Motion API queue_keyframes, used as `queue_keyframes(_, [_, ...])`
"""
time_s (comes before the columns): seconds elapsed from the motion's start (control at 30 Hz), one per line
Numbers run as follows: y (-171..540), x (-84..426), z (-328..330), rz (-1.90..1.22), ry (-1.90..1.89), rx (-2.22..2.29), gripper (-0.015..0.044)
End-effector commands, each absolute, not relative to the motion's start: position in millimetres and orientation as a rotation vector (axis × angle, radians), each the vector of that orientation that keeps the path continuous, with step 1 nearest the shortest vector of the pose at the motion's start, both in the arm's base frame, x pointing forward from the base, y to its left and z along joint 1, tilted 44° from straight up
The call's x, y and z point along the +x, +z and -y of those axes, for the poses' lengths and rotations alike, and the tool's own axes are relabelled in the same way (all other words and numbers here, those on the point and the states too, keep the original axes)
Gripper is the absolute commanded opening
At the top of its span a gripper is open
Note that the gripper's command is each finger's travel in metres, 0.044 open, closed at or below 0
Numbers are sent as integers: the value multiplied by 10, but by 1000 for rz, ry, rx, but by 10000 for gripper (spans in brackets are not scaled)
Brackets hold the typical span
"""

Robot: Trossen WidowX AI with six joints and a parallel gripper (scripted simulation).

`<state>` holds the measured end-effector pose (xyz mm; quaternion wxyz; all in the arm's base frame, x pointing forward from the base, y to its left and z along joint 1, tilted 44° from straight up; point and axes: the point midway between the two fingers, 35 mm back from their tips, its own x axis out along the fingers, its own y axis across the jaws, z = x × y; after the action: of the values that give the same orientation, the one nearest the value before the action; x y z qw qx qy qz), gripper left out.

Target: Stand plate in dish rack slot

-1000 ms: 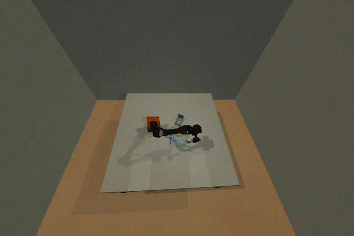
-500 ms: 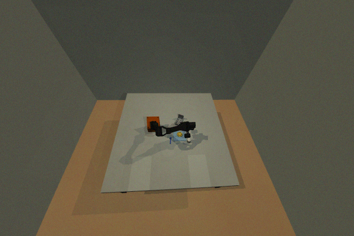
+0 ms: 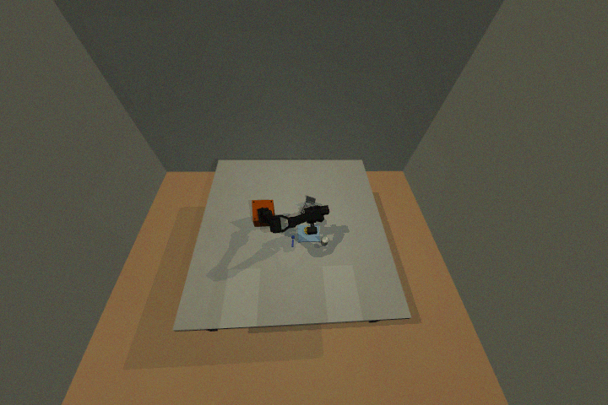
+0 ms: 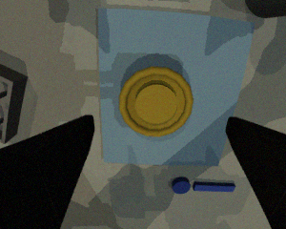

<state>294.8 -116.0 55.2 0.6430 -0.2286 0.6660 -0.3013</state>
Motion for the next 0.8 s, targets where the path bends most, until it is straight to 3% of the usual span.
queue_keyframes(0.0, [508, 2918, 1192, -1527, -692, -524, 400])
queue_keyframes(0.77, [241, 2880, 1453, -1526, -693, -523, 400])
